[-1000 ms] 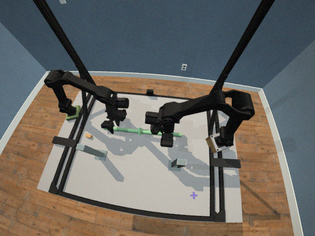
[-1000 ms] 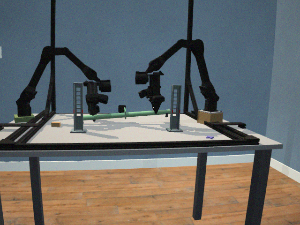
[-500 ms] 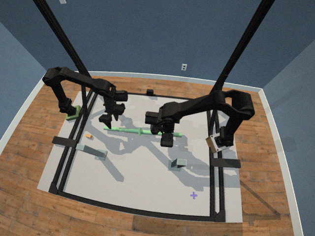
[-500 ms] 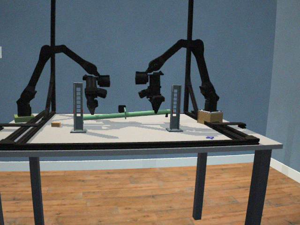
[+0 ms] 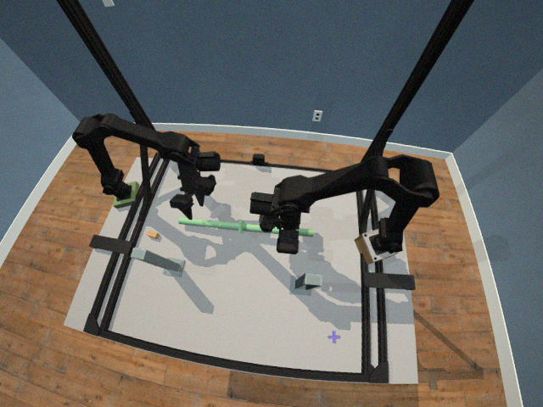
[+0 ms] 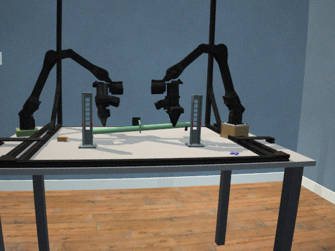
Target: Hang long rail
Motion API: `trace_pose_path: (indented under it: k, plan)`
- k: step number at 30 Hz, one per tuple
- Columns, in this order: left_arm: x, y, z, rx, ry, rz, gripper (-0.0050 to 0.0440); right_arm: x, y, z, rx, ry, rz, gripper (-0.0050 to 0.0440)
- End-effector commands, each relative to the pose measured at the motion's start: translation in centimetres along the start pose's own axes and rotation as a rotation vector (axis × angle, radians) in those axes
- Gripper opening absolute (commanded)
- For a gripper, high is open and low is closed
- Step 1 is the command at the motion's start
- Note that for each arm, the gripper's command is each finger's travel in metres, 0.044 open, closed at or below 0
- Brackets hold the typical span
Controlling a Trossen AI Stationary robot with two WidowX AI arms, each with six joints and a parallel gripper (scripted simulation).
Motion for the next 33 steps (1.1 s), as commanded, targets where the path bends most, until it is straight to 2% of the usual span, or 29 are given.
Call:
trace_pose_path:
  k: [1, 10, 12, 24, 33]
  plan:
    - [-0.1, 0.0, 0.0, -0.002, 0.002, 0.0, 0.0, 0.3, -0.6, -0.2, 0.035, 0.009, -0.004, 0.0368]
    - [-0.1, -0.1, 0.1, 0.0, 0.002, -0.004, 0.0, 0.8, -4.0, -2.2, 0.266, 0.054, -0.008, 0.016]
    - [-0.1, -0.1, 0.1, 0.0, 0.002, -0.004, 0.0, 0.8, -4.0, -2.2, 0.266, 0.054, -0.008, 0.016]
    - [-0.1, 0.0, 0.0, -0.002, 0.002, 0.0, 0.0, 0.6, -8.5, -4.4, 0.565, 0.029, -0.001, 0.016]
    - [0.0, 0.0, 0.0, -0.003, 0.002, 0.001, 0.0, 0.6, -8.6, -4.8, 0.581, 0.025, 0.0, 0.016]
Point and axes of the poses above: on each arm, the point midway between the two fingers, 35 mm back from their tips, its own z axis back along the fingers, its own y axis across the jaws, x = y × z, the point moved 10 cm from there along z, back along the fingers, and after that the axes turned 3 degrees about -z, right-handed, at the moved point
